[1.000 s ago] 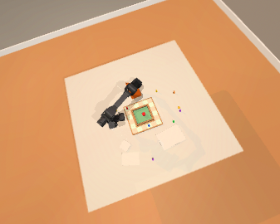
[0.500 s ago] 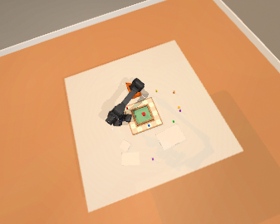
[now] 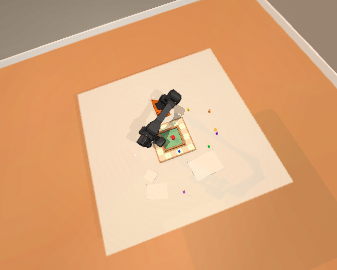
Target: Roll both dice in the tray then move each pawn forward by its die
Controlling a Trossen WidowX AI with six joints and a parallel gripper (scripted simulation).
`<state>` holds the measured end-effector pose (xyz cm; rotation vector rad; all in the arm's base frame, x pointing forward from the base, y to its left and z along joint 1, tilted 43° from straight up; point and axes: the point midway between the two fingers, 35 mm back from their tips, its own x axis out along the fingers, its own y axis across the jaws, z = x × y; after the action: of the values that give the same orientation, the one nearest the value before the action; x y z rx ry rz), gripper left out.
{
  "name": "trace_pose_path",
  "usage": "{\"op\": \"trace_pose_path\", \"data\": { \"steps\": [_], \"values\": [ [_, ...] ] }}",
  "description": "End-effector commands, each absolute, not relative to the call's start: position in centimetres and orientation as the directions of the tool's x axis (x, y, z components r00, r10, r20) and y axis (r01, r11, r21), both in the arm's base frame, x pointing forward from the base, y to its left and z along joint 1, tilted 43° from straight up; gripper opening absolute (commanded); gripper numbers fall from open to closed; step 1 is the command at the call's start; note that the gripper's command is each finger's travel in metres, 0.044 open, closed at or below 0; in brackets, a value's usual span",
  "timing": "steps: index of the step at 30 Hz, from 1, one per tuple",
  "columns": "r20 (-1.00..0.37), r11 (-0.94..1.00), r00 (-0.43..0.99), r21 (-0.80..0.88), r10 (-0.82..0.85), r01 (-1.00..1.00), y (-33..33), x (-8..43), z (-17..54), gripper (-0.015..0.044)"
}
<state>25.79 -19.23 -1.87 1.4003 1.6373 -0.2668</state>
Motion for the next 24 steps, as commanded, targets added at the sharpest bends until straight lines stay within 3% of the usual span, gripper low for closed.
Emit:
{"op": "trace_pose_path", "data": {
  "steps": [1,24],
  "values": [
    [-0.744,0.256,0.090,0.338,0.662,0.906,-17.8,25.6,-1.1,0.0000],
    [-0.736,-0.127,0.088,0.003,0.671,0.992,-10.2,23.2,1.6,0.0000]
  ]
}}
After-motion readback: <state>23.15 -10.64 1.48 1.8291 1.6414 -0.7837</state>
